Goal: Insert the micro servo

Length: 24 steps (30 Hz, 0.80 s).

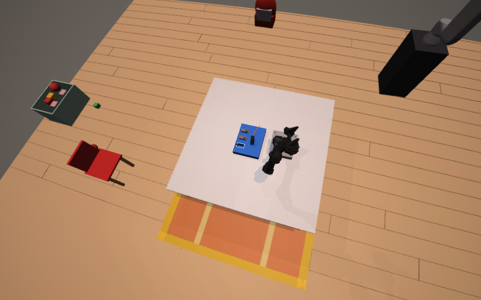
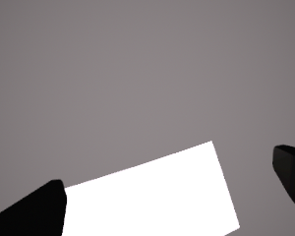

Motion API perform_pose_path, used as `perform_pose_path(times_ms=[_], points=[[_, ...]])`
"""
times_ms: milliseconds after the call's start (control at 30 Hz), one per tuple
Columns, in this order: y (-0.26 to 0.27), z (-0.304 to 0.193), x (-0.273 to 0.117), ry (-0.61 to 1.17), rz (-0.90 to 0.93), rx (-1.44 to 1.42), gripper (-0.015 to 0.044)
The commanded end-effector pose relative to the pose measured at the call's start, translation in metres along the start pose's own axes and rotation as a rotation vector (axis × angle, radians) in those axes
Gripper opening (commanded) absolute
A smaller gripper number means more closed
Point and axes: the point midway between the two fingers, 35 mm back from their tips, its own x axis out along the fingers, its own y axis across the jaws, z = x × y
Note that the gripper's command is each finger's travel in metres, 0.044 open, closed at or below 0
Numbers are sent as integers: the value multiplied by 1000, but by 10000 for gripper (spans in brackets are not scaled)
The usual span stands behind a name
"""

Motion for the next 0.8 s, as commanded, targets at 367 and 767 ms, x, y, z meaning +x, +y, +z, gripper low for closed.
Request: perform_pose_path(times_ms=[367, 767], points=[[-101, -45, 16, 206, -303, -140, 440], [-190, -88, -3, 429, -562, -258, 440]])
